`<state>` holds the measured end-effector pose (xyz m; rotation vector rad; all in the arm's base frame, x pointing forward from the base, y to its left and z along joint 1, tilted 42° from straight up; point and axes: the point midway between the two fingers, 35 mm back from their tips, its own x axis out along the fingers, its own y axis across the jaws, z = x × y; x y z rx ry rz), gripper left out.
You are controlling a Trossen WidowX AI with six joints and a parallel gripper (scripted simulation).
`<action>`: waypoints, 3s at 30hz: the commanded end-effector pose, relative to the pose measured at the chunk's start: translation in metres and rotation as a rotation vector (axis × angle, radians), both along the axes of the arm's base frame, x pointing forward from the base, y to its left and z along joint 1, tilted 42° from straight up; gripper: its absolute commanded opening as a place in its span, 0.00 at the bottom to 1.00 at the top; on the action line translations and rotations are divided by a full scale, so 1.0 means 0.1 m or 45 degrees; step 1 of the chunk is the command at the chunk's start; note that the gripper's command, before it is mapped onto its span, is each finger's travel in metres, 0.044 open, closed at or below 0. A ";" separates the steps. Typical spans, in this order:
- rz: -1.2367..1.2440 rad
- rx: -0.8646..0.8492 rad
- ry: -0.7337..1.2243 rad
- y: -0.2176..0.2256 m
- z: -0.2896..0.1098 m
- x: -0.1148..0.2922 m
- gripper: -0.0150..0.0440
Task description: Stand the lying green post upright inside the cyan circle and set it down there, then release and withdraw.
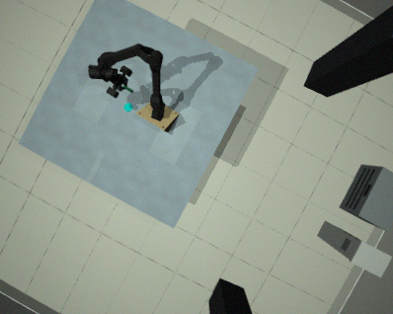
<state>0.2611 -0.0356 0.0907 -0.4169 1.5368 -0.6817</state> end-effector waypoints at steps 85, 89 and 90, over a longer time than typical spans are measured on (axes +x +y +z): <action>1.241 0.537 0.877 0.74 -0.70 -0.19 0.29; 1.249 0.572 0.857 0.73 -0.71 -0.20 0.29; 1.251 0.581 0.852 0.73 -0.71 -0.21 0.29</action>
